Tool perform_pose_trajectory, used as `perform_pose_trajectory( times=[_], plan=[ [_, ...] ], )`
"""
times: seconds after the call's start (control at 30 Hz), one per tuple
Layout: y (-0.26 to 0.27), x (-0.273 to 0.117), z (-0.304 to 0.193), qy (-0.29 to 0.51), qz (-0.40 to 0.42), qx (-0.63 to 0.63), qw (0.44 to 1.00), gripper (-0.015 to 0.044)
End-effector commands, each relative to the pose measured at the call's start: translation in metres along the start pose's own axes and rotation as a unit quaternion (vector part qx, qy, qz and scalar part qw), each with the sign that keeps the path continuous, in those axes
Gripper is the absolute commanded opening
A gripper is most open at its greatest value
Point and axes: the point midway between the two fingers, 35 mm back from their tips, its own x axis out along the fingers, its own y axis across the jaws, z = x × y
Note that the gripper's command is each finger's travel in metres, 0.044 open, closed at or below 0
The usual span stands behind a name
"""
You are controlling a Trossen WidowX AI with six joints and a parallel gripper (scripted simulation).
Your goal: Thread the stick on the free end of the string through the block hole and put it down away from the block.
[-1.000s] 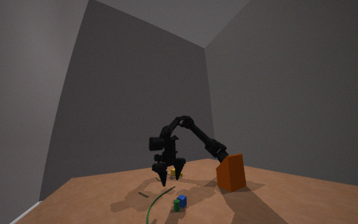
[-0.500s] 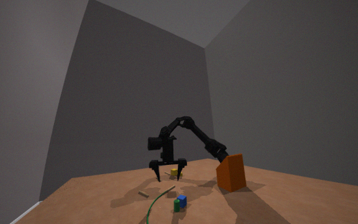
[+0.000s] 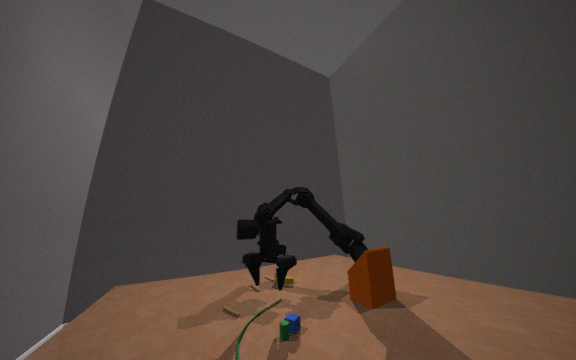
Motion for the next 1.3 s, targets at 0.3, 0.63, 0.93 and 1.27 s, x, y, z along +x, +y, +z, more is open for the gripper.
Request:
perform_pose_trajectory(
  times=[0.3,0.63,0.93,1.27],
  plan=[
    [0.002,-0.001,0.001,-0.001,0.002,0.022,1.000,0.0256],
    [0.002,-0.001,0.001,-0.001,0.002,0.022,1.000,0.0123],
    [0.002,0.000,0.001,-0.001,0.002,0.022,1.000,0.0123],
    [0.002,0.015,0.000,-0.001,0.001,0.022,1.000,0.0123]
  ],
)
